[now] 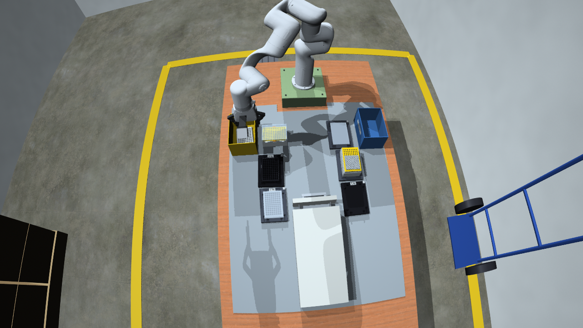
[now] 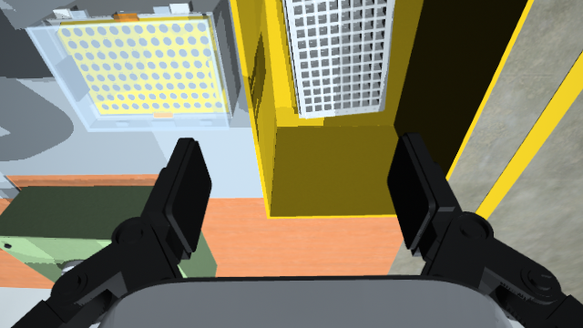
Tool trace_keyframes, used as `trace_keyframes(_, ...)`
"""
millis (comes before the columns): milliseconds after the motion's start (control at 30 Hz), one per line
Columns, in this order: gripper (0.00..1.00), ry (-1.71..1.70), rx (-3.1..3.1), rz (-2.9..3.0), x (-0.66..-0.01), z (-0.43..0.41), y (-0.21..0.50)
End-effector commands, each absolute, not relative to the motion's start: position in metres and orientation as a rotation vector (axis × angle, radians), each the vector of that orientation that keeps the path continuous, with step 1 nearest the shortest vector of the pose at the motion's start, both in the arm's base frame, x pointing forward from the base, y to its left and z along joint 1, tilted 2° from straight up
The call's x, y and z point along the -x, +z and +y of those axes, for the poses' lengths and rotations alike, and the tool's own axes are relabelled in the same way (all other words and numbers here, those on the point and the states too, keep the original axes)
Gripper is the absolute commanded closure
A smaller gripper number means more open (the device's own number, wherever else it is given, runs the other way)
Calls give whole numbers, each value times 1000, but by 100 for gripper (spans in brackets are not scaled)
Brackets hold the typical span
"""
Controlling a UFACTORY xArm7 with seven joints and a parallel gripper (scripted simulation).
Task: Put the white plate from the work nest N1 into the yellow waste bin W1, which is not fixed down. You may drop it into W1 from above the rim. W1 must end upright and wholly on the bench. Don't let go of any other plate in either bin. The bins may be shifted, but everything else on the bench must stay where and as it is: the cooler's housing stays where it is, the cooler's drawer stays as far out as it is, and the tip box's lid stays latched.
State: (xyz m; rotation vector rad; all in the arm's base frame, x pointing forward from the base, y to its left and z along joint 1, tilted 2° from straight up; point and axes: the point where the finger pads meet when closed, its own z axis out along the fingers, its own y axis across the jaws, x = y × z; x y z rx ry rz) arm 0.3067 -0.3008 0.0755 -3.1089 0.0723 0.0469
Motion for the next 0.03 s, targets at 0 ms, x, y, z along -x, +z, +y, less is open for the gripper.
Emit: trace_keyframes(0, 0, 45, 3119, 77, -316, -282, 85)
